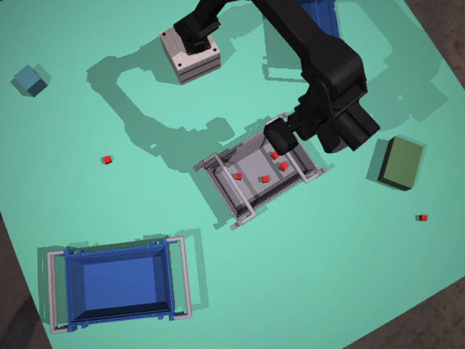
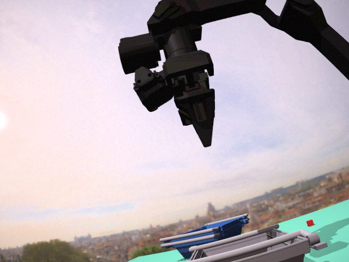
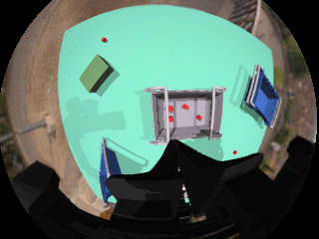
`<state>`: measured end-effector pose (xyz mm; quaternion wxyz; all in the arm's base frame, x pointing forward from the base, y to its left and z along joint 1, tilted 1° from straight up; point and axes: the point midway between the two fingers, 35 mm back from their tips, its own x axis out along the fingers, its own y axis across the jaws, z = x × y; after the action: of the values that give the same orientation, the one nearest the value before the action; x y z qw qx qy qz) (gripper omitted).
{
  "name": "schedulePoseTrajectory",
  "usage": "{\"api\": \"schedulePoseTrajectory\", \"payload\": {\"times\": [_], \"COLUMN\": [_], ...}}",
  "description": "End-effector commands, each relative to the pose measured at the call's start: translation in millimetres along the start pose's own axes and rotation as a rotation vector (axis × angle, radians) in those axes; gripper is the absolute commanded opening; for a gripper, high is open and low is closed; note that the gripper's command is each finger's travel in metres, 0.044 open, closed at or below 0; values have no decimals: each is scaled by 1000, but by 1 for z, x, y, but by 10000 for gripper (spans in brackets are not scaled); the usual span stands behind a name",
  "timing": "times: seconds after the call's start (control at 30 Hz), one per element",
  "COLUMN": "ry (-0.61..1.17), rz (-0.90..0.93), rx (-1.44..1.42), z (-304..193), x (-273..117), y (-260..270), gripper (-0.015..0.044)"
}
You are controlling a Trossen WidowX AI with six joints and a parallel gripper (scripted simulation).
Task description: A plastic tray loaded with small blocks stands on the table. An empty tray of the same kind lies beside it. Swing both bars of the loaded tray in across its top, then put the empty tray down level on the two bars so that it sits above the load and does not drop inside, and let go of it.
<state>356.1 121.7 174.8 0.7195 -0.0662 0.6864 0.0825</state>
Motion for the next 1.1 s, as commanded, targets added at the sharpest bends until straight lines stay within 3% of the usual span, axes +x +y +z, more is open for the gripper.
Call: {"api": "schedulePoseTrajectory", "payload": {"times": [0.0, 0.47, 0.9, 1.07], "ry": [29, 13, -19, -22], "rz": [2, 36, 48, 49], "rx": [-126, -1474, -2553, -2639], "z": [-7, -118, -248, -260], "x": [11, 8, 0, 0], "y": [22, 199, 272, 275], "gripper": [0, 0, 0, 0]}}
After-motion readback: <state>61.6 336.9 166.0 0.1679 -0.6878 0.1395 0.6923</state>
